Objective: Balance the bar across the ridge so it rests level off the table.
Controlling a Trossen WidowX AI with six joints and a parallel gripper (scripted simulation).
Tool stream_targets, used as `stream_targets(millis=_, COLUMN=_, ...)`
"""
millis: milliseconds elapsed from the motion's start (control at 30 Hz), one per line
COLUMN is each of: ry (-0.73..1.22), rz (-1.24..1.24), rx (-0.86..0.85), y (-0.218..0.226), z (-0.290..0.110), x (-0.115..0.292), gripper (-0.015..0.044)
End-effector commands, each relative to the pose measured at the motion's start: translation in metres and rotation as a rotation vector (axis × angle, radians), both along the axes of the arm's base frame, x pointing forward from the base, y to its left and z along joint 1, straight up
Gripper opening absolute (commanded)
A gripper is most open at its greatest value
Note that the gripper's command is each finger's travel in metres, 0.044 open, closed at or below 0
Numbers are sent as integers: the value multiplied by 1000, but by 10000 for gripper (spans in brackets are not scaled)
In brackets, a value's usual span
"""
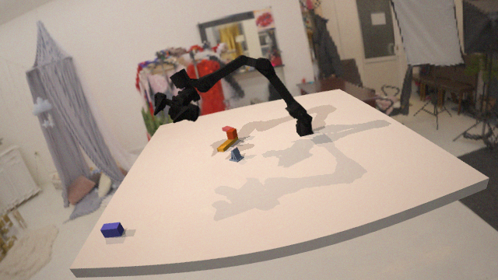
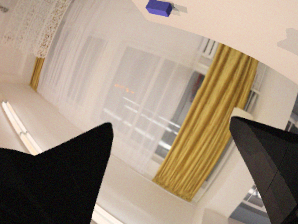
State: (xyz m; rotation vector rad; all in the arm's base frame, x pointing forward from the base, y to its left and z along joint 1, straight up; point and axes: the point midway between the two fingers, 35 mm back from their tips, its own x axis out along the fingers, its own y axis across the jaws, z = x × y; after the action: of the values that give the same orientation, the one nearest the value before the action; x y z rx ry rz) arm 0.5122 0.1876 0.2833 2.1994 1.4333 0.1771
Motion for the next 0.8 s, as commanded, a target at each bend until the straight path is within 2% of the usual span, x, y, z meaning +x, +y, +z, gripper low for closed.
stream_targets(millis=0, ry=-3, rz=-1, rx=-3, y=0, z=0, x=0, gripper=374)
stream_targets(millis=67, ry=-24, rz=-7, rx=-25, y=-2, z=-2, x=1, gripper=321)
stream_targets(millis=100, ry=-40, rz=-11, rx=-42, y=-4, z=-3, x=2, gripper=315)
stream_targets(millis=767, ry=-330, rz=-33, rx=-431, y=-38, z=-34, x=7, gripper=315)
